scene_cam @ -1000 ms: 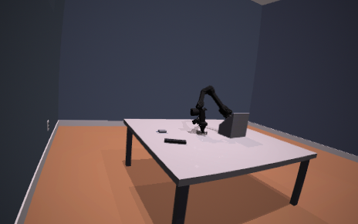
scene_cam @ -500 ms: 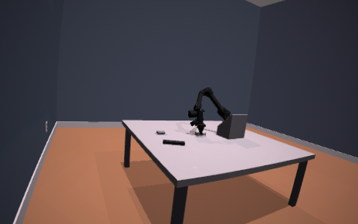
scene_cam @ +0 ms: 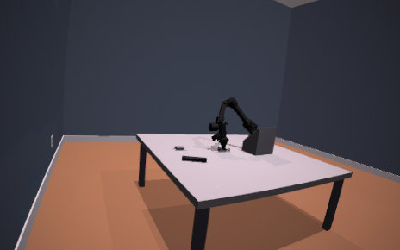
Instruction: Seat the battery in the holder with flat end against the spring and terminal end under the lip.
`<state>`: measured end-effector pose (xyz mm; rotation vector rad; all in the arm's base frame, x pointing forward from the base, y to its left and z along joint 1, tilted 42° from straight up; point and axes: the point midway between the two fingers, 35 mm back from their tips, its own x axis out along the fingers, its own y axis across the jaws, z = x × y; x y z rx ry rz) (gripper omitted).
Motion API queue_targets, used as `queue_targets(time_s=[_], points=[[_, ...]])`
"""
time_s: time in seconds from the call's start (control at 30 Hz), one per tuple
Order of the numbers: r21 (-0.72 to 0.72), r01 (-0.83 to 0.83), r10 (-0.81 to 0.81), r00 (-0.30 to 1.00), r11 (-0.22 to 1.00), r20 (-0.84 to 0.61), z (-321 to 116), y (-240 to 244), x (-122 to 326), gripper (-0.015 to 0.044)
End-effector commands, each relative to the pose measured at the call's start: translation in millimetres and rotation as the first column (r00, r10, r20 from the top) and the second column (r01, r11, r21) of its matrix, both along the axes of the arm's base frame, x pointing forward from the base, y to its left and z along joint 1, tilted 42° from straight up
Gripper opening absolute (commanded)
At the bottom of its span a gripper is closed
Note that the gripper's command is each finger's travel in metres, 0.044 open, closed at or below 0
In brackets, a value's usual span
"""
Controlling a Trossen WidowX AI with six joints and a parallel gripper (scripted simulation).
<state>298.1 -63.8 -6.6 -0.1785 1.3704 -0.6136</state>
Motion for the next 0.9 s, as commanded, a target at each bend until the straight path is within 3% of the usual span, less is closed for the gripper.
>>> queue_targets(time_s=[0.0, 0.33, 0.47, 0.87], points=[[-0.001, -0.005, 0.005, 1.000, 1.000, -0.003, 1.8, -0.1, 2.0, 0.0066], [-0.001, -0.003, 0.003, 1.000, 1.000, -0.006, 0.9, -0.5, 1.8, 0.0066], [-0.001, -0.003, 0.003, 1.000, 1.000, -0.006, 0.9, -0.5, 1.8, 0.0168], [0.002, 0.002, -0.002, 1.000, 1.000, -0.004, 11.2, 9.7, -1.3, 0.0168]])
